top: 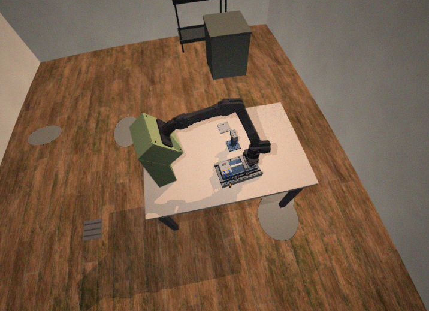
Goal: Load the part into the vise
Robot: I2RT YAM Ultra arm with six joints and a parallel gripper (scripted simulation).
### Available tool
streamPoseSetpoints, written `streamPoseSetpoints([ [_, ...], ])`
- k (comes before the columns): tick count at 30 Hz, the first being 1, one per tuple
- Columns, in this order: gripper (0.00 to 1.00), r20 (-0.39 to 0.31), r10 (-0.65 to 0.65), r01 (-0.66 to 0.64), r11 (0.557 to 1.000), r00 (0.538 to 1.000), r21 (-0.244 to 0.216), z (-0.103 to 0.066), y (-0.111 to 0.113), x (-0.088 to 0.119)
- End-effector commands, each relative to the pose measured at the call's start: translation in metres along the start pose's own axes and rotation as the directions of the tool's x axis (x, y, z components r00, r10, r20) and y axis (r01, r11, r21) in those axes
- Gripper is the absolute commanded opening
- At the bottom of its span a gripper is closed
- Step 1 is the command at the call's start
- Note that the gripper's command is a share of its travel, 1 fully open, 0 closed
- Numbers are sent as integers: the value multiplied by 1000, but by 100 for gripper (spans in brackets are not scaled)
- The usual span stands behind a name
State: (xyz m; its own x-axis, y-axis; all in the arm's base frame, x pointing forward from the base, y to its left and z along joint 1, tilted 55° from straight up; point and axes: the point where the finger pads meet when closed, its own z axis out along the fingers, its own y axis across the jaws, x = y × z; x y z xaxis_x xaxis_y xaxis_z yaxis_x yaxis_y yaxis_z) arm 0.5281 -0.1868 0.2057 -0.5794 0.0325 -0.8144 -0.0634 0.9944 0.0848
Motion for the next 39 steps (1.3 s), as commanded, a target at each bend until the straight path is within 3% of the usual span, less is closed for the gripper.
streamPoseSetpoints([
  [1, 0, 25, 4, -5, 1000, 1000, 19, -12, -6, -5],
  [23, 0, 25, 4, -4, 1000, 1000, 19, -11, -5, -5],
  [31, 0, 13, 8, -8, 1000, 1000, 14, 0, -8, -1],
  [39, 0, 30, -1, 0, 1000, 1000, 18, -7, -6, -10],
])
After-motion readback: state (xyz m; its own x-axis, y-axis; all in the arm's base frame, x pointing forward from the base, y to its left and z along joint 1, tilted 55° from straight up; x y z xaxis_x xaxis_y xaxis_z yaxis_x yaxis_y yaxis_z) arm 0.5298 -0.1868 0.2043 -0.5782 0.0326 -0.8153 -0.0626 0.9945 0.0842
